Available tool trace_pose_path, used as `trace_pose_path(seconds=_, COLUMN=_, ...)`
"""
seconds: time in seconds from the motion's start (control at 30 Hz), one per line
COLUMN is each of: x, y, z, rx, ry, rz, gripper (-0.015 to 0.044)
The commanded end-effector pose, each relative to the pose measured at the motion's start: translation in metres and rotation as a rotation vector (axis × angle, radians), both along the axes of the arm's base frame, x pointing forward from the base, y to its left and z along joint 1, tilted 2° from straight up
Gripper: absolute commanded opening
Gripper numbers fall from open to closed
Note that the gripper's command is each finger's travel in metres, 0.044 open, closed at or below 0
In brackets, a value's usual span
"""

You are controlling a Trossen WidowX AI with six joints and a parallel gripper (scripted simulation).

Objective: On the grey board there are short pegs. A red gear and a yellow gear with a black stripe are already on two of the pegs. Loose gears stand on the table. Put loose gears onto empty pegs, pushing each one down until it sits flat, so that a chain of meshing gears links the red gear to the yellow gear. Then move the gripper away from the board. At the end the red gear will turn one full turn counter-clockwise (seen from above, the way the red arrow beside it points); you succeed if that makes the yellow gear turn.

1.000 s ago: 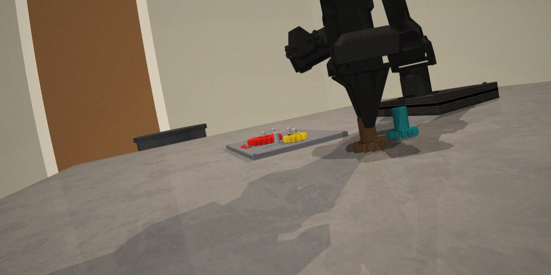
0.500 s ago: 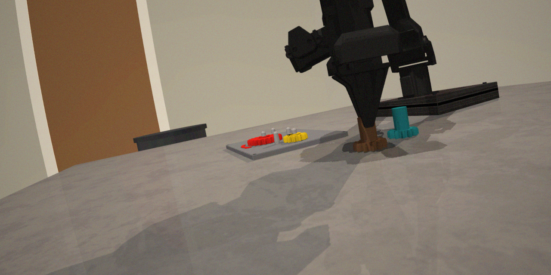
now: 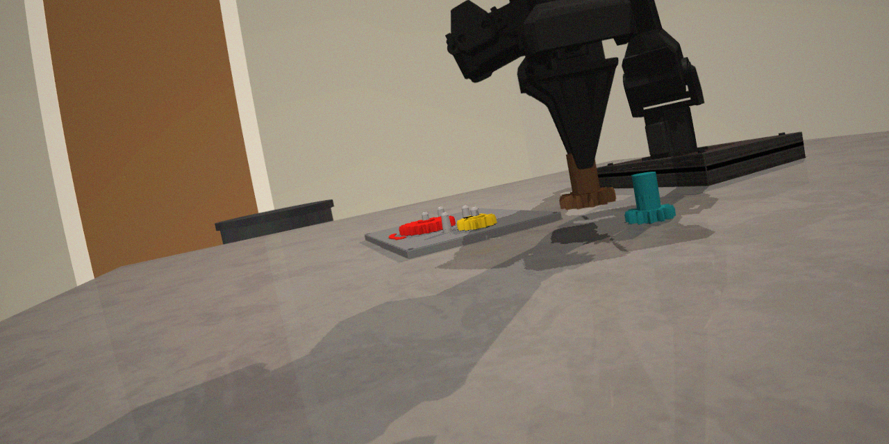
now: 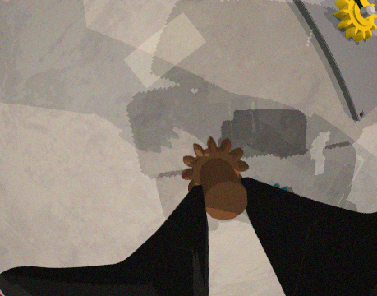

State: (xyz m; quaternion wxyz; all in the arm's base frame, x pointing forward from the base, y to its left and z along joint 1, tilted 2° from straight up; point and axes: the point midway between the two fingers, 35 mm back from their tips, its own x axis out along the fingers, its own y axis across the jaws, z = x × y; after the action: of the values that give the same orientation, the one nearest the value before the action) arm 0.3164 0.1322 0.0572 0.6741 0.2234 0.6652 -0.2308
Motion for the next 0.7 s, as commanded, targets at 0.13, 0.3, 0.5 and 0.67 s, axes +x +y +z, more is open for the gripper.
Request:
trace_pose_path(seconds=0.13, x=0.003, y=0.001, z=0.02, rx=0.0, ry=-0.009, rz=0.008, gripper=0.0)
trace_pose_path(seconds=0.3, x=0.004, y=0.002, z=0.032, rx=0.0, ry=-0.009, rz=0.007, gripper=0.0)
trace_pose_path(seconds=0.5, x=0.004, y=0.002, z=0.045, rx=0.0, ry=-0.008, rz=0.005, gripper=0.0)
trace_pose_path(seconds=0.67, x=0.004, y=0.002, z=0.056, rx=0.0, ry=-0.008, rz=0.003, gripper=0.0)
